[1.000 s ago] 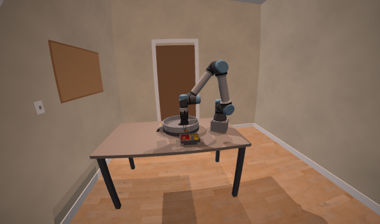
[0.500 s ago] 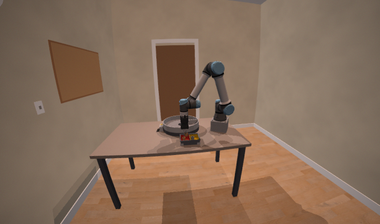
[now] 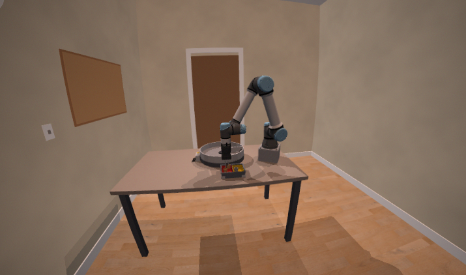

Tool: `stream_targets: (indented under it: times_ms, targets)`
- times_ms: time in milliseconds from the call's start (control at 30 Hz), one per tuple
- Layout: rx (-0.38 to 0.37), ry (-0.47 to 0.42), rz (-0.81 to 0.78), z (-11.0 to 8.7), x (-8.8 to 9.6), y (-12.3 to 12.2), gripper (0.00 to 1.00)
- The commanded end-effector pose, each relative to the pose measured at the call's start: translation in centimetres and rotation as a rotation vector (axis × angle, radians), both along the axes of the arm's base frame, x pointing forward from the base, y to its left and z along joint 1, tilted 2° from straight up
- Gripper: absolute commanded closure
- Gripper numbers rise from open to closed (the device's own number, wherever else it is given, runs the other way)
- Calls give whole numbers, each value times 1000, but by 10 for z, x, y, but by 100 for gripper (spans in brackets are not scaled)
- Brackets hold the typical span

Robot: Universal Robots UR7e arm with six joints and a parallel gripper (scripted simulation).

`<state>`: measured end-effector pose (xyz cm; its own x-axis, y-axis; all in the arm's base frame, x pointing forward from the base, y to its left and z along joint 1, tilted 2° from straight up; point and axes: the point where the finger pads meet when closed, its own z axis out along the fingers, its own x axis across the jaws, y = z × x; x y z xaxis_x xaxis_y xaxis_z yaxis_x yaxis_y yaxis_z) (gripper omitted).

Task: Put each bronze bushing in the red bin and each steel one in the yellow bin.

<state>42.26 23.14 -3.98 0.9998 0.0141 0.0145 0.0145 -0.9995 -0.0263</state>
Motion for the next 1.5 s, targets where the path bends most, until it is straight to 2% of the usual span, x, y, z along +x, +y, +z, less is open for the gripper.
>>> stream_targets:
  times_ms: [0, 1467]
  targets:
    - [0, -2, 0, -2, 1, 0, 100]
    - [0, -2, 0, -24, 1, 2, 100]
